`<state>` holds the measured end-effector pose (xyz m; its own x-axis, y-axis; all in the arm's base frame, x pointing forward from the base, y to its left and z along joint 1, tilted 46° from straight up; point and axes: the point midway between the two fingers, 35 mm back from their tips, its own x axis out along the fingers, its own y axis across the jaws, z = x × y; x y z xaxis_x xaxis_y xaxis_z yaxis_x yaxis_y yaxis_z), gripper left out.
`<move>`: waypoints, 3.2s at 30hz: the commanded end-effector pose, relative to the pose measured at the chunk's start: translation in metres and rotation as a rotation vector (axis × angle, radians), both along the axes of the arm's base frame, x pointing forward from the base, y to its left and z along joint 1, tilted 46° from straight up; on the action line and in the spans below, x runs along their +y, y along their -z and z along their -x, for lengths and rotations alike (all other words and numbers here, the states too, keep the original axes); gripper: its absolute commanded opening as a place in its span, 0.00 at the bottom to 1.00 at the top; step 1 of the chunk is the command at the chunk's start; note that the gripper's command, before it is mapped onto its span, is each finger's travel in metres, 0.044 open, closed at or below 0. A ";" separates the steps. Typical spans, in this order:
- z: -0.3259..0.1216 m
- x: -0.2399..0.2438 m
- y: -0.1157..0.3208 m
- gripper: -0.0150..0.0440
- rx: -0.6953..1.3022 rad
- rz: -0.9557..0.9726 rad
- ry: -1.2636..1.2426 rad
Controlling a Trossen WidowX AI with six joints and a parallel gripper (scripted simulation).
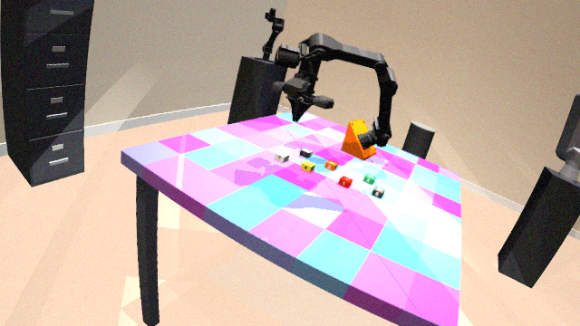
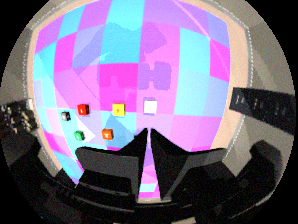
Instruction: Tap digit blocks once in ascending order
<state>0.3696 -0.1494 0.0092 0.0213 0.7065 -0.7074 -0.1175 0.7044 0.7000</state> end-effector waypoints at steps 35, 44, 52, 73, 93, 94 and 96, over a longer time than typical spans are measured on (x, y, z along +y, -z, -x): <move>-0.002 0.067 0.085 0.29 -0.003 -0.005 -0.013; -0.002 0.071 0.089 0.29 -0.003 -0.006 -0.013; -0.002 0.050 0.068 0.29 -0.002 -0.004 -0.013; -0.004 0.044 -0.053 0.29 0.025 0.025 0.006; 0.075 0.205 -0.203 0.29 0.036 -0.042 0.025; 0.075 0.205 -0.203 0.29 0.036 -0.042 0.025; 0.075 0.205 -0.203 0.29 0.036 -0.042 0.025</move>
